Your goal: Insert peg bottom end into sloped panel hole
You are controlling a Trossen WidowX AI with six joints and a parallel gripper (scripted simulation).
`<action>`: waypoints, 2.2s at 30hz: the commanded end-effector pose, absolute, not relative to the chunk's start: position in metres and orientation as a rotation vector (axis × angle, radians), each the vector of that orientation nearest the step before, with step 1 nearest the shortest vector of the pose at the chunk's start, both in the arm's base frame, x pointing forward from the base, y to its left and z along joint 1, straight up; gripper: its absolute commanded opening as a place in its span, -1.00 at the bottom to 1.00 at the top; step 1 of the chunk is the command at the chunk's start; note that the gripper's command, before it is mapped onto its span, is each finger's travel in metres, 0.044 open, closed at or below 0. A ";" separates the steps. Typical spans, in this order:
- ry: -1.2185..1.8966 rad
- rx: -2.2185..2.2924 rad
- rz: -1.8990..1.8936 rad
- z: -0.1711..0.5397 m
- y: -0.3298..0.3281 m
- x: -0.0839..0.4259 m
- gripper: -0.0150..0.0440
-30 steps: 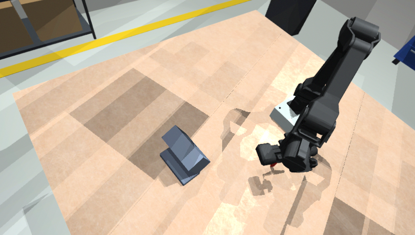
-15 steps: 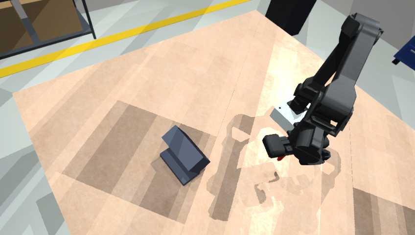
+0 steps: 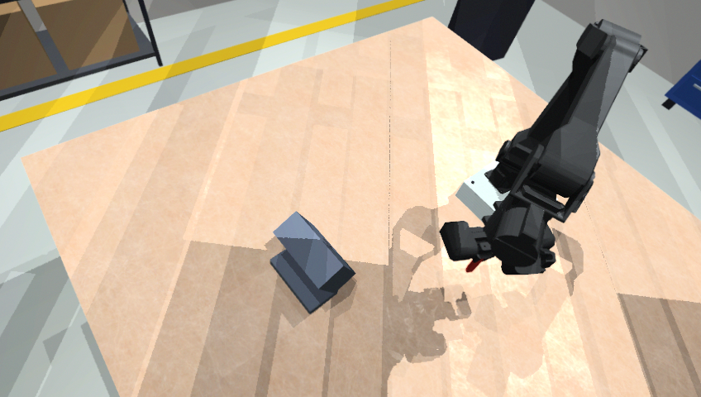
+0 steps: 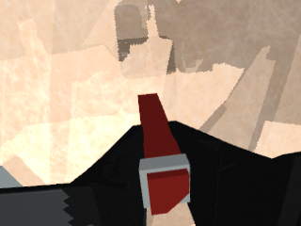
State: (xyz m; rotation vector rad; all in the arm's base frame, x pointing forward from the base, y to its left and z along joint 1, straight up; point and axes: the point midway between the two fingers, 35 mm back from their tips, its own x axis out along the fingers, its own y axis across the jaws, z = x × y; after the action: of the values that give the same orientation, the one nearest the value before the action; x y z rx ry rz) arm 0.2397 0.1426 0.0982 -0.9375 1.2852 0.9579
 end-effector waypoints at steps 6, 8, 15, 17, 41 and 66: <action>1.250 -0.857 0.910 0.096 0.137 0.249 -0.49; 1.242 -0.842 0.901 0.095 0.136 0.251 -0.49; 1.216 -0.789 0.868 0.092 0.132 0.259 -0.49; 1.208 -0.774 0.858 0.091 0.130 0.261 -0.49; 1.109 -0.606 0.745 0.084 0.111 0.284 -0.49; 0.995 -0.453 0.629 0.082 0.087 0.305 -0.49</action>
State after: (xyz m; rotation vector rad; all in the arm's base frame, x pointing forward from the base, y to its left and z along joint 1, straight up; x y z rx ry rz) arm 0.3025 0.0900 0.0794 -0.4781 1.0174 0.6470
